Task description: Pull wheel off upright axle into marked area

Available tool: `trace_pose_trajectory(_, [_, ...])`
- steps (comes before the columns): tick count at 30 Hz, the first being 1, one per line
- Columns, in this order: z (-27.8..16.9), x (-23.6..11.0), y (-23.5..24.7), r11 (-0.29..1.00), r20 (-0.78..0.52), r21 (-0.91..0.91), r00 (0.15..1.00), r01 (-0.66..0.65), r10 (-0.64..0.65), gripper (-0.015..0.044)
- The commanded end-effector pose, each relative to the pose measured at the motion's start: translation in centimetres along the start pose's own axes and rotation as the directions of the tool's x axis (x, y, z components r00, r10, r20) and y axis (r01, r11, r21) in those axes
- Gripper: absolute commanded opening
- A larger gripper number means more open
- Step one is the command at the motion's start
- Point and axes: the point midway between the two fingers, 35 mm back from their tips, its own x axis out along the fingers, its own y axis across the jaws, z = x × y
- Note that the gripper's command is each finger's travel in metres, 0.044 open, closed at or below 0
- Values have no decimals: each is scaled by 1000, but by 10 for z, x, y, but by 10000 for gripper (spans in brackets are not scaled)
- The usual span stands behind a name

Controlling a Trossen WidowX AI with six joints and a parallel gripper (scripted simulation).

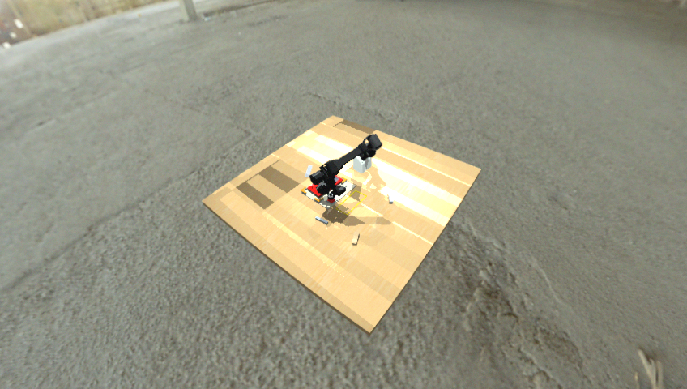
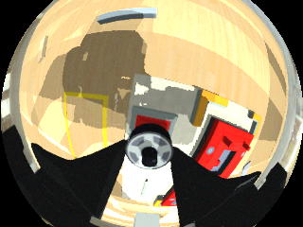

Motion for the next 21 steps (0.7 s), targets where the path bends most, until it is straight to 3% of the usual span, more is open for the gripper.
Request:
trace_pose_trajectory(1, [0, -2, 0, 1000, 0, -4, 1000, 0, 0, 0])
trace_pose_trajectory(21, [0, -8, 0, 1000, 2, -3, 1000, 0, 0, 0])
